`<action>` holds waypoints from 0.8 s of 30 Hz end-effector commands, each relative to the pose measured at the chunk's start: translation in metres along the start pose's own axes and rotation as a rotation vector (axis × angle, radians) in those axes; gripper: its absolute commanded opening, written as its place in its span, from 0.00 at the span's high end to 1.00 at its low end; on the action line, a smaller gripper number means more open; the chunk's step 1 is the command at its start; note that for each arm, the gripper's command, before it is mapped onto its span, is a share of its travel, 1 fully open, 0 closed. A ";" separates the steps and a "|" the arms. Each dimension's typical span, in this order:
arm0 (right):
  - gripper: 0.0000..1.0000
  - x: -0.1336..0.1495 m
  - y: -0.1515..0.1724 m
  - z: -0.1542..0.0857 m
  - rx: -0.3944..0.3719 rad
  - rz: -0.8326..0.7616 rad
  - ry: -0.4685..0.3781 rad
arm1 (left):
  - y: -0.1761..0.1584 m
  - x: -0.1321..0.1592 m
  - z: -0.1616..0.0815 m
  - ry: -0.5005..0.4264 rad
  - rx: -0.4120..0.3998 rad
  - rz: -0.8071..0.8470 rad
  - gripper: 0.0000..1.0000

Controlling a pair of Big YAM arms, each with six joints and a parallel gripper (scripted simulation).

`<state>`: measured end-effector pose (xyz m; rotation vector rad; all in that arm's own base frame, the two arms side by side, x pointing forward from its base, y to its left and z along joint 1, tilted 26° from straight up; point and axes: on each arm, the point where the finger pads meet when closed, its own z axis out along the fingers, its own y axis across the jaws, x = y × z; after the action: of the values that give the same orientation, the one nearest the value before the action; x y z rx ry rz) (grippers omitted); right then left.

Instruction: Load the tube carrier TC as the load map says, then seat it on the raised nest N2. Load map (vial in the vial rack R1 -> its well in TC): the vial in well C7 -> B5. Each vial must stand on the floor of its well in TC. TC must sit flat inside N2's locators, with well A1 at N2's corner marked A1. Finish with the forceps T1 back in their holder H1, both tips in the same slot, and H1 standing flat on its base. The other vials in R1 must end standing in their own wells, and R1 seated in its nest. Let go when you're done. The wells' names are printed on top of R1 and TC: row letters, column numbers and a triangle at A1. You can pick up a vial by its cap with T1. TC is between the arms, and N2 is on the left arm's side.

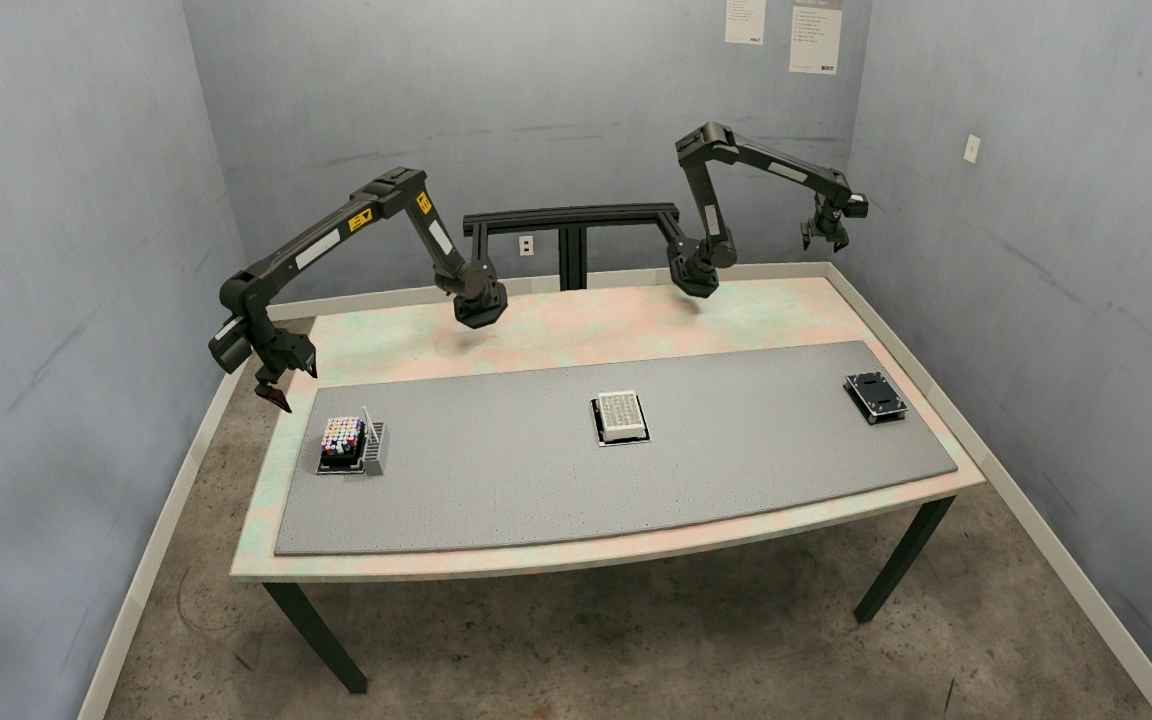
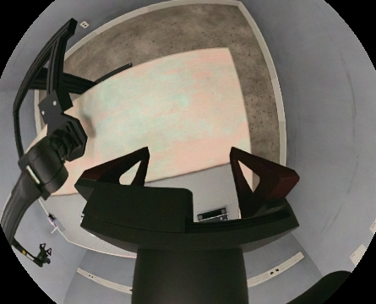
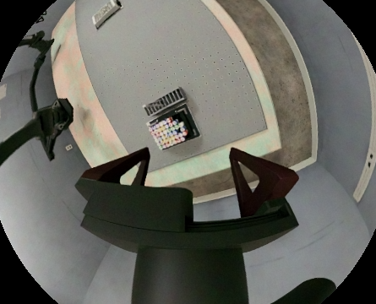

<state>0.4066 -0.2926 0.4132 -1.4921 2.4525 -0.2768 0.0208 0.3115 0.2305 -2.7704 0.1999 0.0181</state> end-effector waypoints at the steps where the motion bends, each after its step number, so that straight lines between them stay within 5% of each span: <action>1: 0.00 -0.001 0.000 -0.006 0.013 -0.002 0.002 | -0.002 -0.001 -0.003 -0.001 0.008 -0.001 0.00; 17: 0.00 -0.001 0.000 -0.006 0.013 -0.002 0.002 | -0.002 -0.001 -0.003 -0.001 0.008 -0.001 0.00; 18: 0.76 -0.012 0.003 -0.017 0.046 0.018 0.012 | -0.011 -0.001 -0.011 -0.003 0.032 -0.001 0.00; 23: 0.76 -0.024 0.009 -0.022 0.060 0.044 0.019 | -0.011 -0.001 -0.011 -0.003 0.032 -0.001 0.00; 24: 0.76 -0.026 0.000 -0.042 0.107 0.036 0.024 | -0.011 -0.001 -0.011 -0.003 0.032 -0.001 0.00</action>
<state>0.4072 -0.2792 0.4018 -1.4574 2.4891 -0.2525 0.0208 0.3115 0.2305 -2.7704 0.1999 0.0181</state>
